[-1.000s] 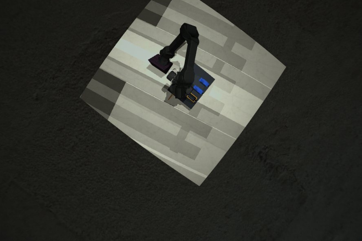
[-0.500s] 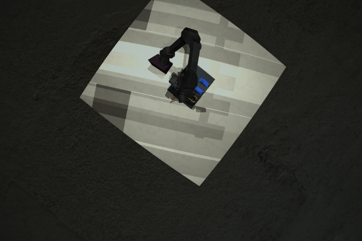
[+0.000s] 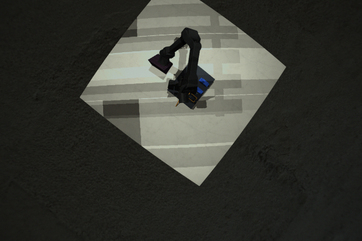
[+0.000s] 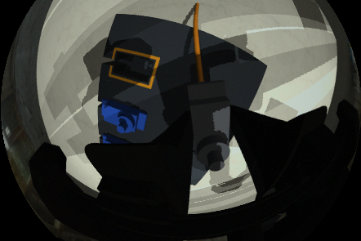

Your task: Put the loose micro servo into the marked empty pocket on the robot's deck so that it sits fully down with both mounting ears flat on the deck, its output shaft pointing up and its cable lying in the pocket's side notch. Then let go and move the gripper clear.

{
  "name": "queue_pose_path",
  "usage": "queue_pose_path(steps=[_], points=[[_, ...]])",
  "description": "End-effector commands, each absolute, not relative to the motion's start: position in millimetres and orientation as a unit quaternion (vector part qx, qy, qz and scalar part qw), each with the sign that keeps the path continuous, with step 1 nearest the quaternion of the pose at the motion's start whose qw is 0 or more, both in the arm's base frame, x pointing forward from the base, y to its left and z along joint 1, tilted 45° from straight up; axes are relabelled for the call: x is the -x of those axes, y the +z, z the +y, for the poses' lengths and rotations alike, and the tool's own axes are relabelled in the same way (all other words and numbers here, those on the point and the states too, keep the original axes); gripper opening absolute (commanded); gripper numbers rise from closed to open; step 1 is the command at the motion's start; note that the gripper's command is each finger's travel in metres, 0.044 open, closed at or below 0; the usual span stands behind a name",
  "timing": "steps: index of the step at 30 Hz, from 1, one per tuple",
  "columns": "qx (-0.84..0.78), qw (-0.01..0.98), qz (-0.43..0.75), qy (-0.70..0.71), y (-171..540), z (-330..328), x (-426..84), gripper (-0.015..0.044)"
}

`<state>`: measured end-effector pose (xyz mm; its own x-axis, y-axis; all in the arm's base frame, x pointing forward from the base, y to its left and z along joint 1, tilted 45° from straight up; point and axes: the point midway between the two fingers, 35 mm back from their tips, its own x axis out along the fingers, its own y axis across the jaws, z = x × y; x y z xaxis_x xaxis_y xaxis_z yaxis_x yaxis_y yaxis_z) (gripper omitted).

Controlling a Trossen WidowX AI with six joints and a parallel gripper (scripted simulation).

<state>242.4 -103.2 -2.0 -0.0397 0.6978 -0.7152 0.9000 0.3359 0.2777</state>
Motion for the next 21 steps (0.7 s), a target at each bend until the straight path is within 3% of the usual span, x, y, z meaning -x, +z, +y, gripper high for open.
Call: queue_pose_path(steps=[1,21], points=[[-0.535,0.446,0.714,-0.074,-0.9,-105.6,-244.4,0.0],[-0.353,0.6,0.697,0.17,-0.9,-105.6,-244.4,0.0]])
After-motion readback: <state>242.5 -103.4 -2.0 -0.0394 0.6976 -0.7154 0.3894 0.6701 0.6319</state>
